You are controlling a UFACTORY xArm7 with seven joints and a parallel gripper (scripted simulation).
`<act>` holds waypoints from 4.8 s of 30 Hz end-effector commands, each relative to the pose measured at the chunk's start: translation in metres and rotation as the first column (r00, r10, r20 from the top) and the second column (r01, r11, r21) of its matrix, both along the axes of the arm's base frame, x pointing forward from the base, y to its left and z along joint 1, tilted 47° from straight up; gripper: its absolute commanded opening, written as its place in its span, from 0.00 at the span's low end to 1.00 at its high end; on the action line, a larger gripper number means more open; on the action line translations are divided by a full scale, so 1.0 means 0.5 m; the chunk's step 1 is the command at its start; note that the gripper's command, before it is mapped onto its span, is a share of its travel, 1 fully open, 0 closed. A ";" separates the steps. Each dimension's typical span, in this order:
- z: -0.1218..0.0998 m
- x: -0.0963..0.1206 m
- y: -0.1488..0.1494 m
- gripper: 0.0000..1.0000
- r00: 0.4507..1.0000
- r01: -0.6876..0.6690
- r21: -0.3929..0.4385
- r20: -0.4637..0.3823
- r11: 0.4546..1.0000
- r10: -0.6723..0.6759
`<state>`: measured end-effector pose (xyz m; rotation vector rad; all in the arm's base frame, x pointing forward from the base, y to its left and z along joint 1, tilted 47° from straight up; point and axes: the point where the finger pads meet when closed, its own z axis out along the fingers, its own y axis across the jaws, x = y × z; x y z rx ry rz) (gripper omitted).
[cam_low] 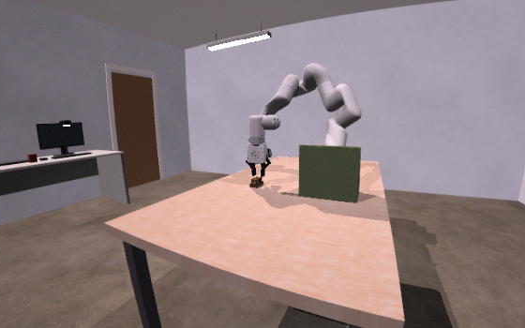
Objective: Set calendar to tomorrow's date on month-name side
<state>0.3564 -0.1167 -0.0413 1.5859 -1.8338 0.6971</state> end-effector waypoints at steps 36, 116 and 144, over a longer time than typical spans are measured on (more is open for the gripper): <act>-0.001 0.005 0.004 0.47 1.000 -0.003 0.002 0.002 1.000 0.003; -0.037 0.000 -0.034 0.47 1.000 -0.003 0.002 0.002 1.000 0.003; -0.037 0.000 -0.034 0.27 1.000 -0.003 0.002 0.002 1.000 0.003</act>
